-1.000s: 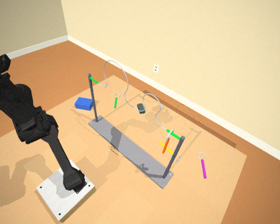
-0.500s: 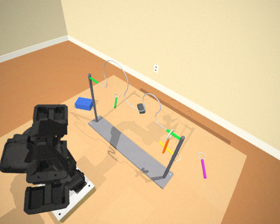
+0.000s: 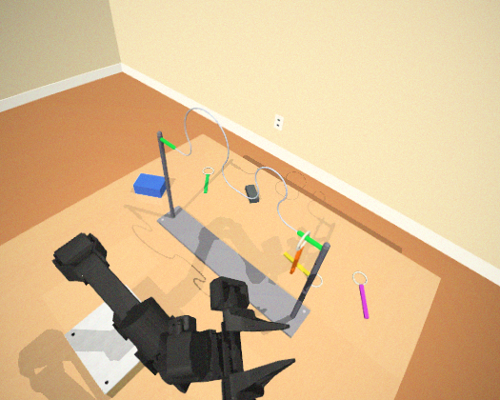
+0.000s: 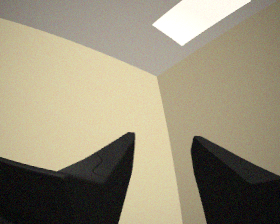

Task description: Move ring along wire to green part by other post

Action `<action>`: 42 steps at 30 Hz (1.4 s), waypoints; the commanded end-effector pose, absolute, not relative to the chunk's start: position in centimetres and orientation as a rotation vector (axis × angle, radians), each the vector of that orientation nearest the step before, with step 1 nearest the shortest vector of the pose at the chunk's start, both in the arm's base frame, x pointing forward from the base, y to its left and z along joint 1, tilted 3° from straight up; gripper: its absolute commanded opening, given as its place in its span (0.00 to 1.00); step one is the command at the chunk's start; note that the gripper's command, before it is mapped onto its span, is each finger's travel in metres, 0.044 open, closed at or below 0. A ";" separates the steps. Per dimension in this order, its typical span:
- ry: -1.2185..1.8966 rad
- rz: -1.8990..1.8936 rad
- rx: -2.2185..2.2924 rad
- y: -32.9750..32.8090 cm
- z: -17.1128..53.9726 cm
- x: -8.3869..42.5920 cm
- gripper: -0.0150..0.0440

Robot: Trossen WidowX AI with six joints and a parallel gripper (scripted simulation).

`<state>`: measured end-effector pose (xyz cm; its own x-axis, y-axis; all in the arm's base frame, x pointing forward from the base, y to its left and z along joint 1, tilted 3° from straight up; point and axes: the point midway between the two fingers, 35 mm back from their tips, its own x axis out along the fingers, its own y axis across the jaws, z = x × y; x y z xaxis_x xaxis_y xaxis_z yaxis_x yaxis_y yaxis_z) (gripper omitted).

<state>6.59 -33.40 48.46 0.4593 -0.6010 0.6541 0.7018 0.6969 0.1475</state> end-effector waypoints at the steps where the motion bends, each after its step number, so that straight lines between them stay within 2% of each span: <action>1: -0.552 -0.754 -0.120 -35.7 42.1 10.1 0.53; 12: -0.187 -0.505 -0.066 -35.2 26.9 17.6 0.53; 23: 0.041 -0.098 -0.019 -26.6 13.1 22.0 0.53; 35: 0.051 -0.058 -0.014 -25.5 12.2 22.2 0.53; 42: 0.048 -0.058 -0.015 -25.9 16.0 26.4 0.53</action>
<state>24.14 -25.84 13.48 0.9964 -0.0621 -0.0583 0.0620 0.9981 -0.0028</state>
